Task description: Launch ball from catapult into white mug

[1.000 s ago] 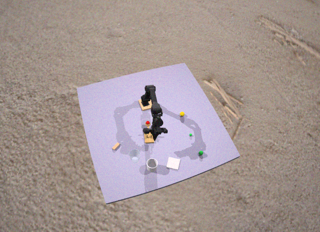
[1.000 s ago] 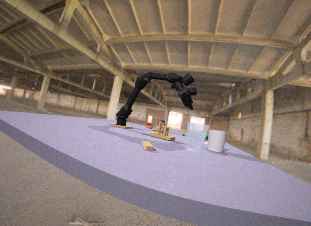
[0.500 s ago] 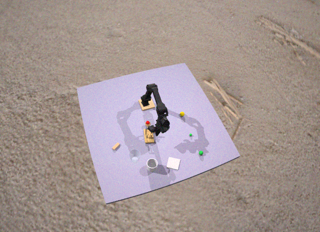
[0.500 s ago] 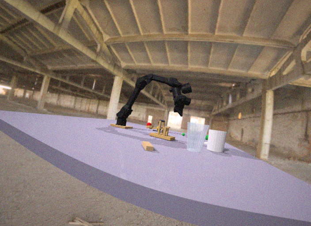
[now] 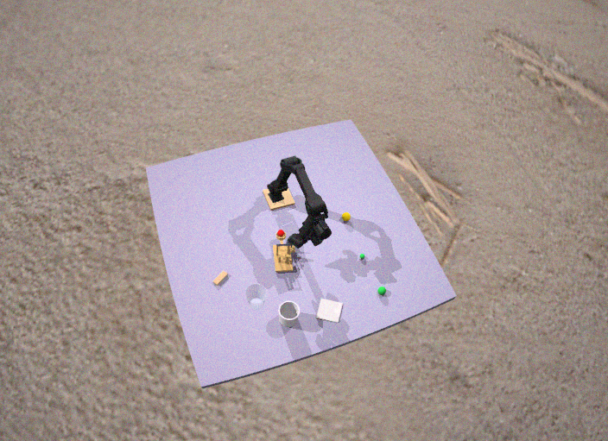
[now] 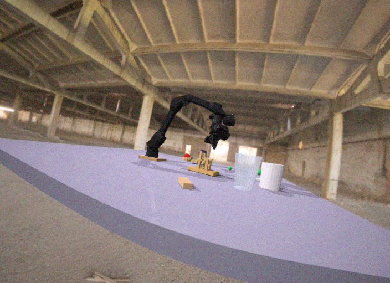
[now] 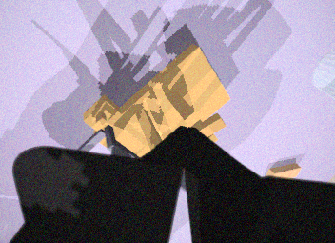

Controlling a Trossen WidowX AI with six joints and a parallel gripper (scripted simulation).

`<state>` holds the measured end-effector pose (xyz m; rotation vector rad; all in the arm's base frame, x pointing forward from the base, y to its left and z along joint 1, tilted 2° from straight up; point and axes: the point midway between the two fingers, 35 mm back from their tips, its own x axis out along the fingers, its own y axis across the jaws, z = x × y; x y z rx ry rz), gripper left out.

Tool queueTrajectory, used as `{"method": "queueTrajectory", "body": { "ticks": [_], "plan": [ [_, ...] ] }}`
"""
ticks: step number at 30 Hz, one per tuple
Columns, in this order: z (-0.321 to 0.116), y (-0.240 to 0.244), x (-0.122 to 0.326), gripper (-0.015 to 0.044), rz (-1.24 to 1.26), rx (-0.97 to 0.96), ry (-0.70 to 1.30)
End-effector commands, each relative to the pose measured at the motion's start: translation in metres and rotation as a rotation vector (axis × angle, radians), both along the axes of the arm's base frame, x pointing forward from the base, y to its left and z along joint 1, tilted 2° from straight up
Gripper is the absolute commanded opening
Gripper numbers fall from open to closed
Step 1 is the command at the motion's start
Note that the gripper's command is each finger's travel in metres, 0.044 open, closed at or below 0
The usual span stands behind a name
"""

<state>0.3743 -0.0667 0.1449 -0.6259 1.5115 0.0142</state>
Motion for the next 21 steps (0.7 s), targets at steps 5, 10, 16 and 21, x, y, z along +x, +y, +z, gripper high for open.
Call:
{"method": "queueTrajectory", "body": {
  "ticks": [5,10,16,21],
  "plan": [
    [-0.007,0.014,-0.032,0.0,0.171,-0.074,0.195],
    [-0.008,0.021,-0.05,0.0,0.281,-0.118,0.317],
    [-0.007,0.028,-0.072,0.0,0.415,-0.169,0.465],
    [-0.005,0.032,-0.089,0.0,0.529,-0.211,0.589]
  ]
}}
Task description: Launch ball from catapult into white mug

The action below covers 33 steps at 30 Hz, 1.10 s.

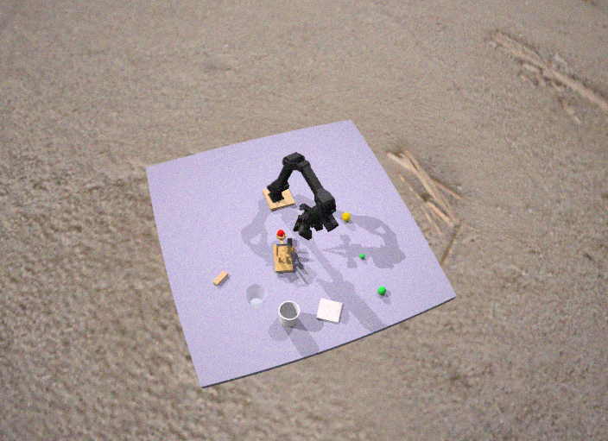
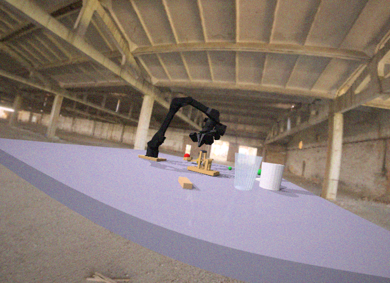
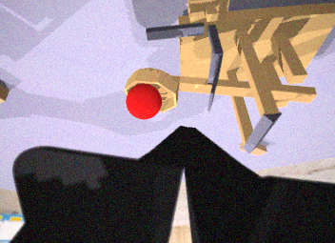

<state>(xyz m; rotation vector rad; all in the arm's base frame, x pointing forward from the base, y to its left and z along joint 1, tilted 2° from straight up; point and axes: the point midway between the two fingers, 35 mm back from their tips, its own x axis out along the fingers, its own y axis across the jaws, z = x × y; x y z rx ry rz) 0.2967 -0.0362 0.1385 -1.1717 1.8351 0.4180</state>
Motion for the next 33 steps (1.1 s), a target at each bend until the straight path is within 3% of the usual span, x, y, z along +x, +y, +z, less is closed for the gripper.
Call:
{"method": "queueTrajectory", "body": {
  "ticks": [1,33],
  "plan": [
    [0.002,0.002,-0.015,0.0,0.092,-0.036,0.104],
    [-0.031,0.005,-0.017,0.0,0.149,-0.06,0.186]
  ]
}}
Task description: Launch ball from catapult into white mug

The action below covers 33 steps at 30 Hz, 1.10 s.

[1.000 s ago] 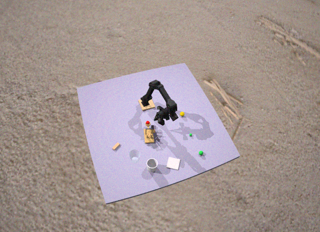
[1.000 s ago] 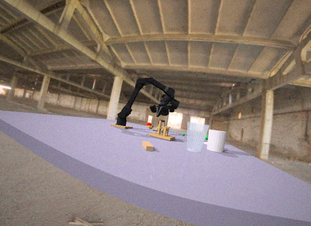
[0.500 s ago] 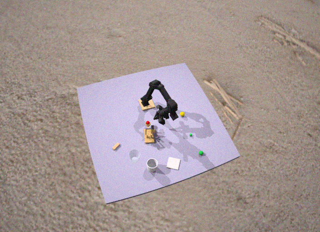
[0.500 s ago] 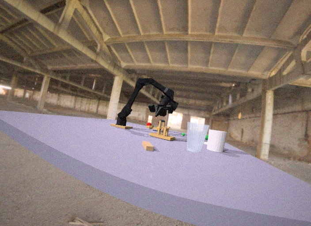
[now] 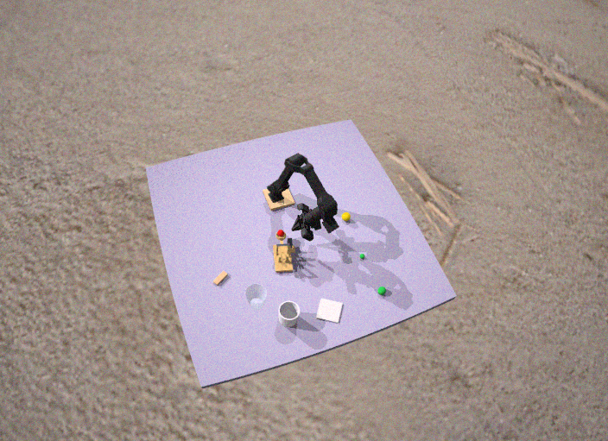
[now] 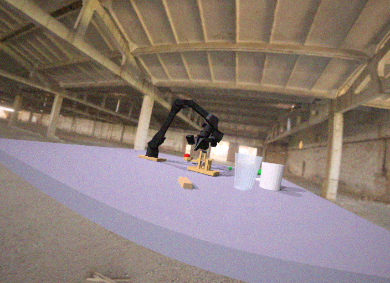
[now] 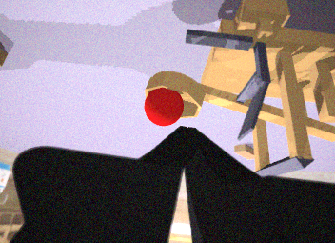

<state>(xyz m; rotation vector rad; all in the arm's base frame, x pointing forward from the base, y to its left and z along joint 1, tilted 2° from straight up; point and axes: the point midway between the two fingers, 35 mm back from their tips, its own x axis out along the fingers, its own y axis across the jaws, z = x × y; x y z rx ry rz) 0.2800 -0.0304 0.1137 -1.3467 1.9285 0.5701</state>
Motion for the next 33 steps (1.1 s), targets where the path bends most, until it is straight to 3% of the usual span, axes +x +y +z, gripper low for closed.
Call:
{"method": "queueTrajectory", "body": {
  "ticks": [1,33],
  "plan": [
    [-0.008,-0.001,0.0,0.0,0.005,-0.005,0.012],
    [-0.06,0.0,-0.001,0.0,0.005,-0.013,0.041]
  ]
}}
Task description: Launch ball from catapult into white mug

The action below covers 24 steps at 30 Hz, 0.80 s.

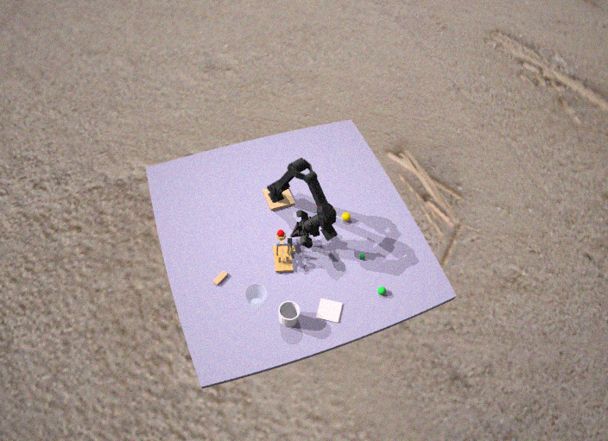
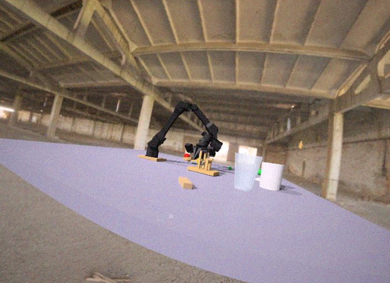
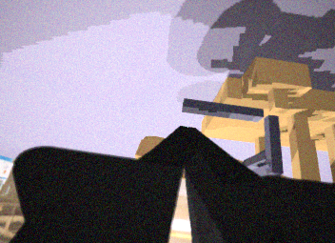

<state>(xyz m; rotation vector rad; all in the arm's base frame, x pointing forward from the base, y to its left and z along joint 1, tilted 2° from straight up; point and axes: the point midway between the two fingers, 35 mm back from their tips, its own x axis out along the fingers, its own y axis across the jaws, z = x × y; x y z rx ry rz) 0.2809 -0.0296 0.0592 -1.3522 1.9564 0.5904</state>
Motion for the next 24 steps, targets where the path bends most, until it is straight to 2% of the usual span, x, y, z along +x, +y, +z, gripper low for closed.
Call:
{"method": "queueTrajectory", "body": {
  "ticks": [1,10,13,17,24],
  "plan": [
    [-0.008,-0.001,-0.002,0.0,0.002,-0.006,0.009],
    [-0.022,-0.001,-0.004,0.0,0.002,-0.008,0.016],
    [-0.038,-0.001,-0.004,0.0,0.002,-0.008,0.017],
    [-0.036,0.0,-0.003,0.0,0.007,-0.007,0.015],
    [0.07,0.043,0.015,0.0,0.158,0.048,-0.039]
  ]
}}
